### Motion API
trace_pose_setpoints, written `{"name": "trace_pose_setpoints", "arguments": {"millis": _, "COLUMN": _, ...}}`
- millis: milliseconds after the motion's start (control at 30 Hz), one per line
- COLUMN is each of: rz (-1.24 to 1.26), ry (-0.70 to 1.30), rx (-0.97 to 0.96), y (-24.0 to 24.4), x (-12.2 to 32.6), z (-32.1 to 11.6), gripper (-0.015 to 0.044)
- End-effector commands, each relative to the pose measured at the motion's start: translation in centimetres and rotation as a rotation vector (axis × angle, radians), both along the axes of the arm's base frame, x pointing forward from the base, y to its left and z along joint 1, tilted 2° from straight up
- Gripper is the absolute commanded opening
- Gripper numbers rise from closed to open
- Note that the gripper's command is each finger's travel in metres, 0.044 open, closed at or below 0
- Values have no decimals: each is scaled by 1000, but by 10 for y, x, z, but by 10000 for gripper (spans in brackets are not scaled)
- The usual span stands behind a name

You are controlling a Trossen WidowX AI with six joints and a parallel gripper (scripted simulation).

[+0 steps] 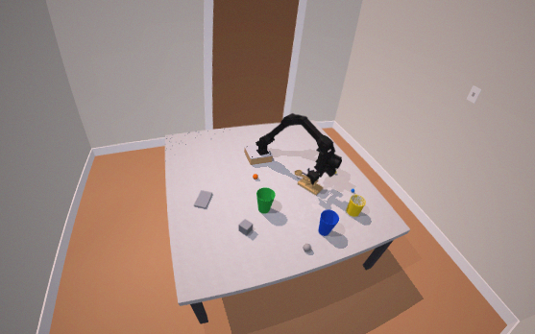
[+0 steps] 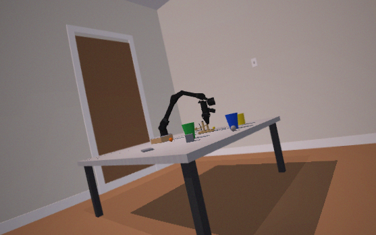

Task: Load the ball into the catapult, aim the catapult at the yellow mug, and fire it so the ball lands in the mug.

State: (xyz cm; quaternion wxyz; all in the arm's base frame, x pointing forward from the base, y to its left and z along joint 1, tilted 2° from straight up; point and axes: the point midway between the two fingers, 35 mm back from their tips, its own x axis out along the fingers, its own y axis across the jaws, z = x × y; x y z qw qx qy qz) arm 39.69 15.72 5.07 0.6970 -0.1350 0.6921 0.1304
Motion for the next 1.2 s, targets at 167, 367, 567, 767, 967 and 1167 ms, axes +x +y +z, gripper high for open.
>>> {"name": "trace_pose_setpoints", "arguments": {"millis": 167, "rz": -4, "ry": 1, "rx": 0, "y": 0, "x": 0, "z": -16, "gripper": 440}}
{"name": "trace_pose_setpoints", "arguments": {"millis": 367, "rz": -4, "ry": 1, "rx": 0, "y": -1, "x": -1, "z": -26, "gripper": 440}}
{"name": "trace_pose_setpoints", "arguments": {"millis": 567, "rz": -4, "ry": 1, "rx": 0, "y": -1, "x": -1, "z": -35, "gripper": 440}}
{"name": "trace_pose_setpoints", "arguments": {"millis": 767, "rz": -1, "ry": 2, "rx": -1, "y": -1, "x": -1, "z": -36, "gripper": 414}}
{"name": "trace_pose_setpoints", "arguments": {"millis": 967, "rz": -1, "ry": 2, "rx": -1, "y": -1, "x": -1, "z": -36, "gripper": 256}}
{"name": "trace_pose_setpoints", "arguments": {"millis": 1167, "rz": -1, "ry": 2, "rx": -1, "y": -1, "x": -1, "z": -36, "gripper": 118}}
